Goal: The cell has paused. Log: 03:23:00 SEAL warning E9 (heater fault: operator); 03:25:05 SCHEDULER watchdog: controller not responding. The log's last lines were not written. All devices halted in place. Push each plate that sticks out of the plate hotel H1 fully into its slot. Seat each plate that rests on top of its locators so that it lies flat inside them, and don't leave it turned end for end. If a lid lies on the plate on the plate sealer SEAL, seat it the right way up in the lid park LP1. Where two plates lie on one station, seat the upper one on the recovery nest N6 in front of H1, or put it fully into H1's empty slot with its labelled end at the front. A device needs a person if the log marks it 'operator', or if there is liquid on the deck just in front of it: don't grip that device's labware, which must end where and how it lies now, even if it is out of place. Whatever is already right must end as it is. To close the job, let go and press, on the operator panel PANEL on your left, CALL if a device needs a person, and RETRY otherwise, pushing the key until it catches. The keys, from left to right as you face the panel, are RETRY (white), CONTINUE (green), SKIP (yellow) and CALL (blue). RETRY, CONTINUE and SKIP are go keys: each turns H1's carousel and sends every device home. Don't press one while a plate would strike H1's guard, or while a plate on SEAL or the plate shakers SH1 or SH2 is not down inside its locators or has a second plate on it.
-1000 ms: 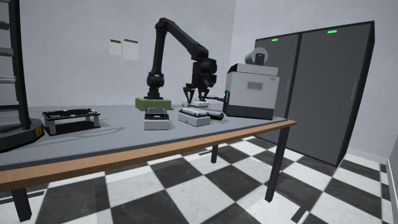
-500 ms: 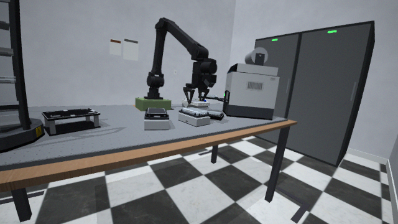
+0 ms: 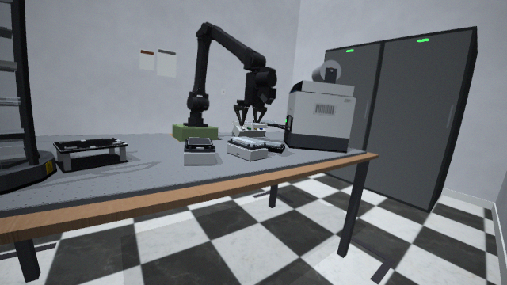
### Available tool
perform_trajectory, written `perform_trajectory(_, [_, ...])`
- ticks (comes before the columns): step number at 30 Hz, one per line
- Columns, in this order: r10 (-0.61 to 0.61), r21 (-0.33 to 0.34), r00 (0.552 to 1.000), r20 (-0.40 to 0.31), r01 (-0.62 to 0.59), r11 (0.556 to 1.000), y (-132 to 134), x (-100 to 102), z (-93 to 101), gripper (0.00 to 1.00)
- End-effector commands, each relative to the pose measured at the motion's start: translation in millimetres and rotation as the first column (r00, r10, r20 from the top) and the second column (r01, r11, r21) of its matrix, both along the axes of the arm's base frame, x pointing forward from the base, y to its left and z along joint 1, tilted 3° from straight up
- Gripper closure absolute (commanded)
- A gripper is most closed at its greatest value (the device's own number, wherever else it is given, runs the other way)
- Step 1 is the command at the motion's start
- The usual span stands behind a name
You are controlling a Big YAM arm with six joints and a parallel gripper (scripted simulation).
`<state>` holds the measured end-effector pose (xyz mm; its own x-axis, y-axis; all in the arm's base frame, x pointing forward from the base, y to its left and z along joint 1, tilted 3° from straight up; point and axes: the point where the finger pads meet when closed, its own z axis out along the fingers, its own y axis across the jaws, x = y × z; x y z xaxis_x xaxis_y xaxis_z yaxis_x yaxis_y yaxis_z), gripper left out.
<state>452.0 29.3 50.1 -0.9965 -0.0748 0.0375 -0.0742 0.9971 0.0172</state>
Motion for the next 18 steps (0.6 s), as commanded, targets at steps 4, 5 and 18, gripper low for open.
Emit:
perform_trajectory(4, [0.0, 0.004, 0.998, 0.062, 0.0, 1.0, -5, 24, 44.7, 0.16])
perform_trajectory(5, [-0.001, 0.004, 0.998, 0.062, 0.001, 1.0, -5, 24, 47.5, 0.16])
perform_trajectory(18, [-0.001, 0.004, 0.998, 0.064, 0.001, 1.0, -5, 23, 78.0, 0.16])
